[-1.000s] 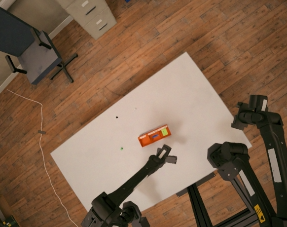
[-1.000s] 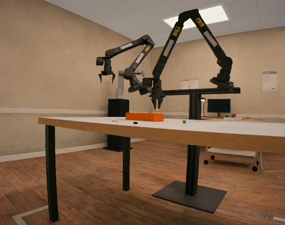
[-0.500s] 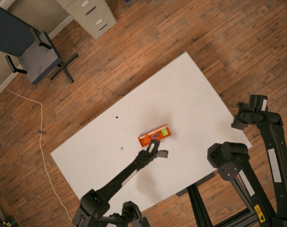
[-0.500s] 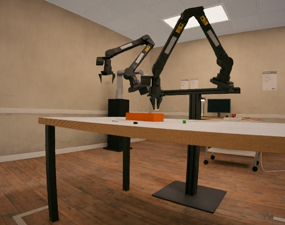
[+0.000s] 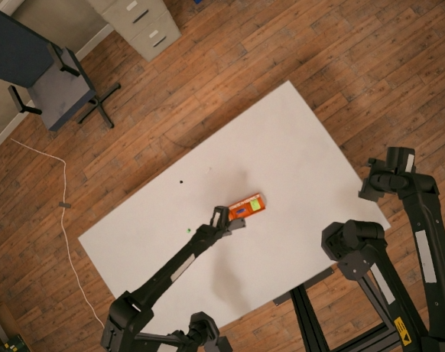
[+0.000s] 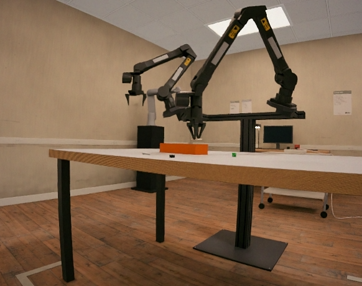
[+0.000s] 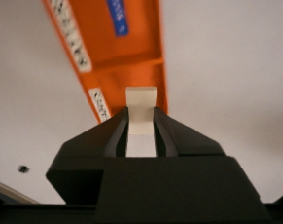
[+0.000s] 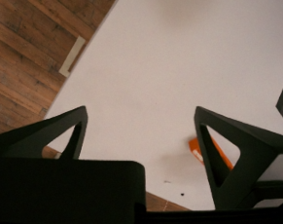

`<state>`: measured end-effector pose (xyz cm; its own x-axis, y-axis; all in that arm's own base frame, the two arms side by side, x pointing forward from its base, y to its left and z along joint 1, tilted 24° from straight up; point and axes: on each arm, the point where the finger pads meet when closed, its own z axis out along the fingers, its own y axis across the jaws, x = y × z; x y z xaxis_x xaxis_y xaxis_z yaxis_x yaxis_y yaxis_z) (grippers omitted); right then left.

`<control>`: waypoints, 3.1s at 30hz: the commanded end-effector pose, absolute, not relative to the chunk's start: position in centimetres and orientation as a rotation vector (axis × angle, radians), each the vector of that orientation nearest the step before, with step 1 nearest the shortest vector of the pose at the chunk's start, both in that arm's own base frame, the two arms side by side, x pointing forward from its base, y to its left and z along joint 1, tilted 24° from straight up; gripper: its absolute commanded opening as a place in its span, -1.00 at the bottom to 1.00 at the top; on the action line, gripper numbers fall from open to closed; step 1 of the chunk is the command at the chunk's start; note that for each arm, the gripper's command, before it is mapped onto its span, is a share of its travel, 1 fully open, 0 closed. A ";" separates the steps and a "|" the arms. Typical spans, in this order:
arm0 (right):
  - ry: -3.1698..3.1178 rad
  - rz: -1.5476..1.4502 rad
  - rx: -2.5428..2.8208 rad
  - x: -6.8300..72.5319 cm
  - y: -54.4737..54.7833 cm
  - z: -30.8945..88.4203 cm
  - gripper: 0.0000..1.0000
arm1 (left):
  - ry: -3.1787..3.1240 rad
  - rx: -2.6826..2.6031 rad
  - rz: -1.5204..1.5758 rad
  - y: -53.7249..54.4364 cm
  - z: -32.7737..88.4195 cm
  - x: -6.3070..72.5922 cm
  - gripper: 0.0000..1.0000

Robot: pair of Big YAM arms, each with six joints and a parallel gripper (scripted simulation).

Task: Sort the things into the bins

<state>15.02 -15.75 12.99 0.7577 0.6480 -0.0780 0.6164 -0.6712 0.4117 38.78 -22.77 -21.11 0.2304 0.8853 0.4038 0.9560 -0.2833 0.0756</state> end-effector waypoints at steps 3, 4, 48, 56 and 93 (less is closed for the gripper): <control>0.950 0.100 2.549 14.7 -15.7 13.2 1.00 | -1.985 -2.230 -0.629 -24.3 -19.1 40.1 -0.60; 0.950 0.100 2.549 14.7 -15.7 13.2 1.00 | -1.985 -2.230 -0.629 -24.3 -19.1 40.0 -0.60; 0.950 0.100 2.549 14.7 -15.7 13.2 1.00 | -1.981 -2.207 -0.617 -21.7 -23.7 41.4 -0.60; 0.950 0.100 2.549 14.7 -15.7 13.2 1.00 | -1.965 -2.223 -0.618 -21.7 -25.2 41.3 -0.60; 0.950 0.100 2.549 14.7 -15.7 13.2 1.00 | -1.941 -2.208 -0.604 -20.6 -25.9 39.5 -0.60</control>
